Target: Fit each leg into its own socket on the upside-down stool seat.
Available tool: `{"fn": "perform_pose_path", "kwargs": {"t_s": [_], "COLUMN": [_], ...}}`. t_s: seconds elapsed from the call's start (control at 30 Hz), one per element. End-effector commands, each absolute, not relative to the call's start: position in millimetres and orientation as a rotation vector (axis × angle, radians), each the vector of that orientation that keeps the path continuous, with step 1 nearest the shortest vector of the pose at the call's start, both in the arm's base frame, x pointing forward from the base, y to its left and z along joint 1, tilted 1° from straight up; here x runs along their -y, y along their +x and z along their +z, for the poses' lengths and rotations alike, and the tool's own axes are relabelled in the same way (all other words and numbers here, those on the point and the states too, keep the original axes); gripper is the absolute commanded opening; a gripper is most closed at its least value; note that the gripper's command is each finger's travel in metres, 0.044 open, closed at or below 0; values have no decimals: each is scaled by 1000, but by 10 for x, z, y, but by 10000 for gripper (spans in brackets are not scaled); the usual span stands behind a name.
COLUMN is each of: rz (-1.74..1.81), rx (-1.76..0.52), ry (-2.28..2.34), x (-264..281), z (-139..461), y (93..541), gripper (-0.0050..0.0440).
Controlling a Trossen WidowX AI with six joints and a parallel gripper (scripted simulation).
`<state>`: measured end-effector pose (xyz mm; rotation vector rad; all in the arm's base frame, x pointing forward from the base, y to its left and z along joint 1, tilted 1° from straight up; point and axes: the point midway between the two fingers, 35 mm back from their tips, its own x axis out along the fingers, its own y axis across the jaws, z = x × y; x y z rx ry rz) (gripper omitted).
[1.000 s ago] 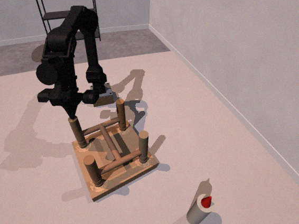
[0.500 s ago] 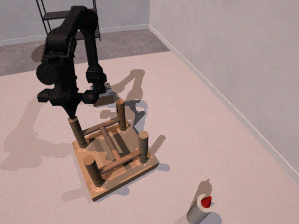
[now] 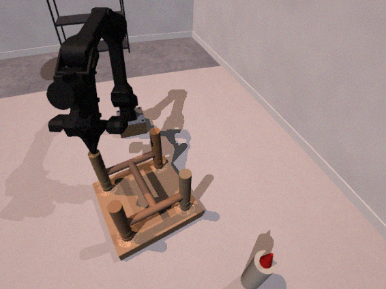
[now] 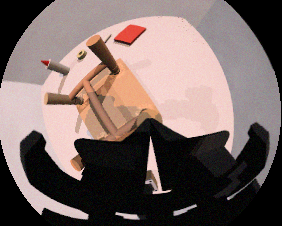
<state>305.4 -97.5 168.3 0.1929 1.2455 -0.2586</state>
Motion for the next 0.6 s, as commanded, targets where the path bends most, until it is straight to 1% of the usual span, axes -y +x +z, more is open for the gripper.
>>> {"fn": "perform_pose_path", "kwargs": {"t_s": [0.0, 0.57], "rz": [-246, -246], "rx": [-1292, -1292], "ry": [203, 203], "x": [951, 950], "z": [1489, 1469], "y": [3052, 3052], "gripper": [0, 0]}}
